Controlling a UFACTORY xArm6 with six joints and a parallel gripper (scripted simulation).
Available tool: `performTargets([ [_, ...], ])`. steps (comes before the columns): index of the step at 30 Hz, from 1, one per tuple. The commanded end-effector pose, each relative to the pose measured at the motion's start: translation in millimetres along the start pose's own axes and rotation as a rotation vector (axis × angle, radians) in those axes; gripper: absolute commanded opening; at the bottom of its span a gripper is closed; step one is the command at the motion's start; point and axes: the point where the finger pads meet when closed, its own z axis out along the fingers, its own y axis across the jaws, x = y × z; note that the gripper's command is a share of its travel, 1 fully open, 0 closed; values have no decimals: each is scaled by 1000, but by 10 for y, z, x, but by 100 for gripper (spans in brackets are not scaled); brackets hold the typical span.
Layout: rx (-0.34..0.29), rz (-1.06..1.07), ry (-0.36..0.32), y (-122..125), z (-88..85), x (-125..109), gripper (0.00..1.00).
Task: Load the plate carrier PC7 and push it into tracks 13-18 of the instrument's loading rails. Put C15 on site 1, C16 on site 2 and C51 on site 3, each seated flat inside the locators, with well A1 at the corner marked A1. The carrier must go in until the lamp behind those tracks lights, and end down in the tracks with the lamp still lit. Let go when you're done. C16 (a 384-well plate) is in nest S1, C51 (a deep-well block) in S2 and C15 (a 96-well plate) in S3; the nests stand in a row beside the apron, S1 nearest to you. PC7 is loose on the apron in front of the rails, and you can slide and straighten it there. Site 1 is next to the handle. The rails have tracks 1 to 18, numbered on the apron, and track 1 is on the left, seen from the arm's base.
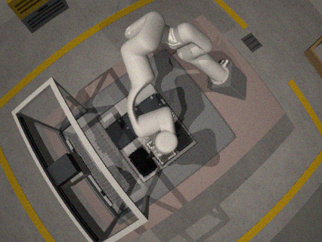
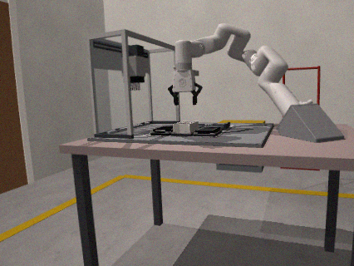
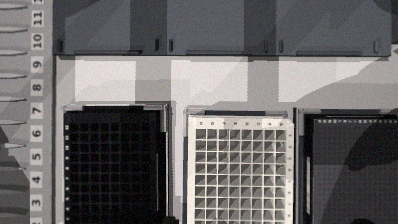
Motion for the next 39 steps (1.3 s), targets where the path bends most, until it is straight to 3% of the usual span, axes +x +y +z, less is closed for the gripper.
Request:
performTargets([
  [1,2,1,-2,-8,51,-4,100],
  [33,2,1,-2,-9,518,-4,100],
  [39,2,1,-2,-9,518,-4,100],
])
